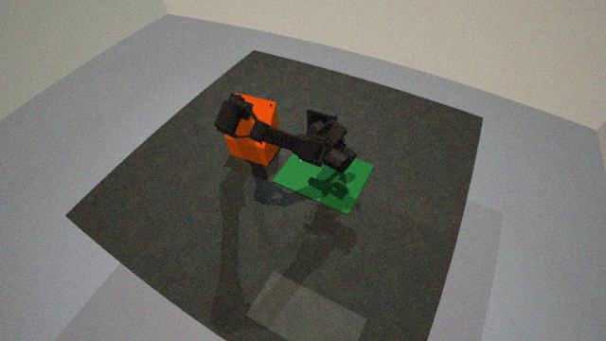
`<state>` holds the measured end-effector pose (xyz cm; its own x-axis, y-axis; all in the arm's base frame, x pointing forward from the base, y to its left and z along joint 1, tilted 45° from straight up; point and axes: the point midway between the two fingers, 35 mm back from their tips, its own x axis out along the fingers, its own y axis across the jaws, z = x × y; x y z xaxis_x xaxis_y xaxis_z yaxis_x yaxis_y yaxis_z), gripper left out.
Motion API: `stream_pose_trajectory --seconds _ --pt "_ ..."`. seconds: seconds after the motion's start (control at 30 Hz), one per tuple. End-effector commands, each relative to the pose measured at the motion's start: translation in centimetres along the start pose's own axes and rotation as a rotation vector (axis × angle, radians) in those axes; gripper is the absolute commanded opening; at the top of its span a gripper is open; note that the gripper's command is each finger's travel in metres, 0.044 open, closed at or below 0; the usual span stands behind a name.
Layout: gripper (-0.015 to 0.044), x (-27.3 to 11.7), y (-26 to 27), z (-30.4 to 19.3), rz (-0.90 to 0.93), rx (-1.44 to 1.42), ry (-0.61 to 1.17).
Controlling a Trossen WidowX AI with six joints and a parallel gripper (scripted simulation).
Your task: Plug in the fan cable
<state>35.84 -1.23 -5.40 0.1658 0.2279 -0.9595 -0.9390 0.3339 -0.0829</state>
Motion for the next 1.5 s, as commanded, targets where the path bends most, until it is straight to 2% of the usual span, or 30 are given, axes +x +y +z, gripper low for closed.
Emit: stream_pose_trajectory --seconds 0.0,1.0,1.47 --pt "0.0000 -0.2 0.1 -0.1 -0.012 -0.018 -0.057" --pt "0.0000 -3.5 -0.5 -0.4 -0.197 -0.162 -0.397" --pt "0.0000 -3.7 -0.6 0.0 -0.193 -0.153 -0.384"
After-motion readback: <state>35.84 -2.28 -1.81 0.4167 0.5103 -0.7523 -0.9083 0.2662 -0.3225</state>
